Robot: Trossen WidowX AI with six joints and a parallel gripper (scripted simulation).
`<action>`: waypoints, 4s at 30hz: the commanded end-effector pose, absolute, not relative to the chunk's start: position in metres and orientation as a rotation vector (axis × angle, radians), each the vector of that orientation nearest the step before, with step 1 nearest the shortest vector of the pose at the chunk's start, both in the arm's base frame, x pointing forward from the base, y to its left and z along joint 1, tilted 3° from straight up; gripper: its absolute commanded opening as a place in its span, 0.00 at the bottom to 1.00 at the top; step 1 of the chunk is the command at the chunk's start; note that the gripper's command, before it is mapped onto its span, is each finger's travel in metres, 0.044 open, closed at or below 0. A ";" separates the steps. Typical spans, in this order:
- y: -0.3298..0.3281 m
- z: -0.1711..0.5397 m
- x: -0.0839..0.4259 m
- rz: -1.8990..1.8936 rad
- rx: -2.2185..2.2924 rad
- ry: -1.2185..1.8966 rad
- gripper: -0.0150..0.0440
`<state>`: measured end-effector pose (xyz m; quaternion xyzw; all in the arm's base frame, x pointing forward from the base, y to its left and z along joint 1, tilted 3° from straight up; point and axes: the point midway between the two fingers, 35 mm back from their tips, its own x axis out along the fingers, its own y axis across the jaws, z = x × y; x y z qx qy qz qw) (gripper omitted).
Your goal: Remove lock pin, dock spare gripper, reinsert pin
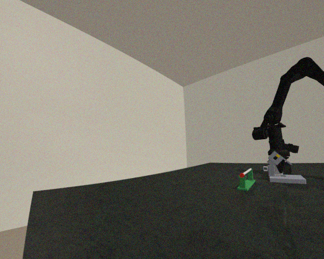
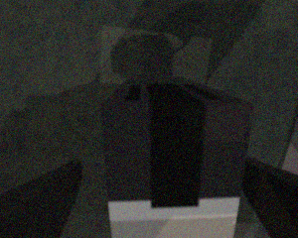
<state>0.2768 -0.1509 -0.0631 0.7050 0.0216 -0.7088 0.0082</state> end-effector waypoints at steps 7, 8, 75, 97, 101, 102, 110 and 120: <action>-0.150 -0.045 0.275 -2.229 2.195 0.074 1.00; -0.150 -0.043 0.274 -2.231 2.194 0.075 1.00; -0.152 0.052 0.275 -0.531 0.843 1.144 1.00; -0.152 0.064 0.274 0.046 -0.008 1.057 1.00; -0.152 0.064 0.274 0.046 -0.008 1.057 1.00; -0.152 0.064 0.274 0.046 -0.008 1.057 1.00; -0.153 0.045 0.275 0.046 -0.008 1.057 1.00; -0.150 -0.006 0.272 0.045 -0.008 1.057 1.00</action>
